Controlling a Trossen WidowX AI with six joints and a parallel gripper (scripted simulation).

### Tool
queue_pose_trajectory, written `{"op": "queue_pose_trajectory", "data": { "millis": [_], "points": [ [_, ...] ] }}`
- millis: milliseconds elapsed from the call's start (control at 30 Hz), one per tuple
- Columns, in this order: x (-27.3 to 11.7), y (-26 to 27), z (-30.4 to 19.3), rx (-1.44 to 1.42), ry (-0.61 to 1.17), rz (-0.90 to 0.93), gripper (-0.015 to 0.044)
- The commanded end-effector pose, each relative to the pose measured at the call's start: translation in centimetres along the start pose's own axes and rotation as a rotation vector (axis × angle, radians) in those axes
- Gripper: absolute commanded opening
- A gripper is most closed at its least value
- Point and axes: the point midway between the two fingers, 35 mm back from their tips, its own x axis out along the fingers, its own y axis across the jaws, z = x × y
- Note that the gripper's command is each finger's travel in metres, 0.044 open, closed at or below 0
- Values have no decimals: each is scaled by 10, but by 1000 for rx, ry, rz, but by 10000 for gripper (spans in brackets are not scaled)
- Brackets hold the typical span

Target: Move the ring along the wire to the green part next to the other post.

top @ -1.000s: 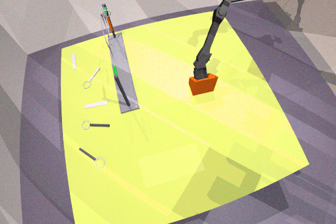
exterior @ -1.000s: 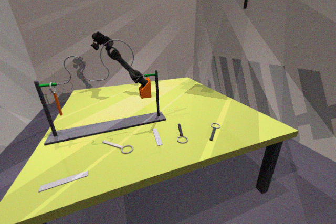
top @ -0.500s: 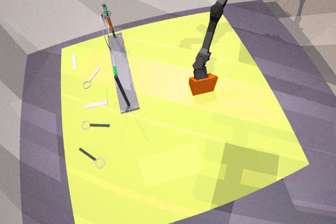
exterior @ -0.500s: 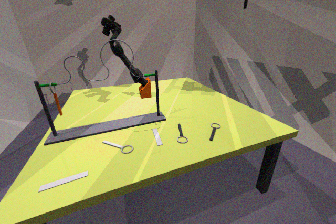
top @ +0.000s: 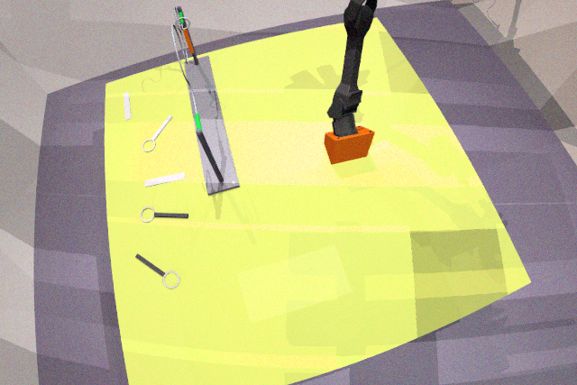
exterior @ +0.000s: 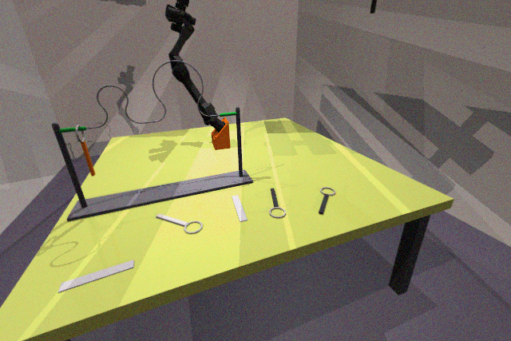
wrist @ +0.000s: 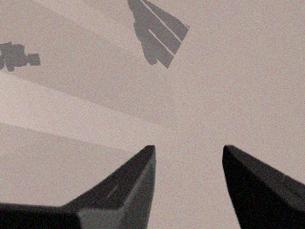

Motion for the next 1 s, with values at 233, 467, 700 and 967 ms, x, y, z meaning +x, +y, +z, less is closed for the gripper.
{"op": "queue_pose_trajectory", "data": {
  "millis": [233,467,700,967],
  "points": [
    [-113,-106,9,-228,159,-276,160],
    [-194,-154,28,-367,270,-441,160],
    [-279,-185,57,-501,391,-600,160],
    [-375,-199,99,-647,543,-777,160]
  ]
}}
